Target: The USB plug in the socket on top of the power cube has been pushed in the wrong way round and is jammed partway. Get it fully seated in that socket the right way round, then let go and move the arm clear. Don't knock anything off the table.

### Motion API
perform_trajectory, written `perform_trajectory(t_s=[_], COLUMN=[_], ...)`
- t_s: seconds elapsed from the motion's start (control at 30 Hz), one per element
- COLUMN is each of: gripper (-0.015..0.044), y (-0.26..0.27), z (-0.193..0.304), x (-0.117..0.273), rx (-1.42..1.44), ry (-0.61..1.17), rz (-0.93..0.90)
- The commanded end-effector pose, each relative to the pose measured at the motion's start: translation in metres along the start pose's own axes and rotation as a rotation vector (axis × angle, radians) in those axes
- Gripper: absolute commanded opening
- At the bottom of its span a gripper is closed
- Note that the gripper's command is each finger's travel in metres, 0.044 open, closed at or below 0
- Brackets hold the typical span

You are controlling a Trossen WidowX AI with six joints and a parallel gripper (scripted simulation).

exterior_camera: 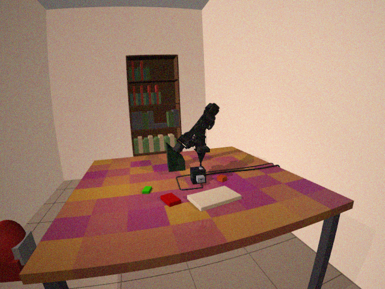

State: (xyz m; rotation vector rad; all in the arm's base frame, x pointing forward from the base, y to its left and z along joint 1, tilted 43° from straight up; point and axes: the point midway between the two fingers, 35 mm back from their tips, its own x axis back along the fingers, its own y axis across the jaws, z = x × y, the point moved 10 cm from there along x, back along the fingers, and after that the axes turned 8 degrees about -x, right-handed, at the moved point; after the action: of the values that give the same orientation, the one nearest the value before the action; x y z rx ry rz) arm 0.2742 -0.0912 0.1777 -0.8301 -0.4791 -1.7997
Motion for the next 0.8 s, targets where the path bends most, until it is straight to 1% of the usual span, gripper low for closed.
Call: perform_trajectory(t_s=[0.0,0.77], gripper=[0.0,0.0], y=[-0.0006,-0.0006], z=[-0.0003,-0.0002], x=[-0.0013,-0.004], rx=[-0.007,-0.007], ry=[0.005,0.005], rz=[0.001,0.001])
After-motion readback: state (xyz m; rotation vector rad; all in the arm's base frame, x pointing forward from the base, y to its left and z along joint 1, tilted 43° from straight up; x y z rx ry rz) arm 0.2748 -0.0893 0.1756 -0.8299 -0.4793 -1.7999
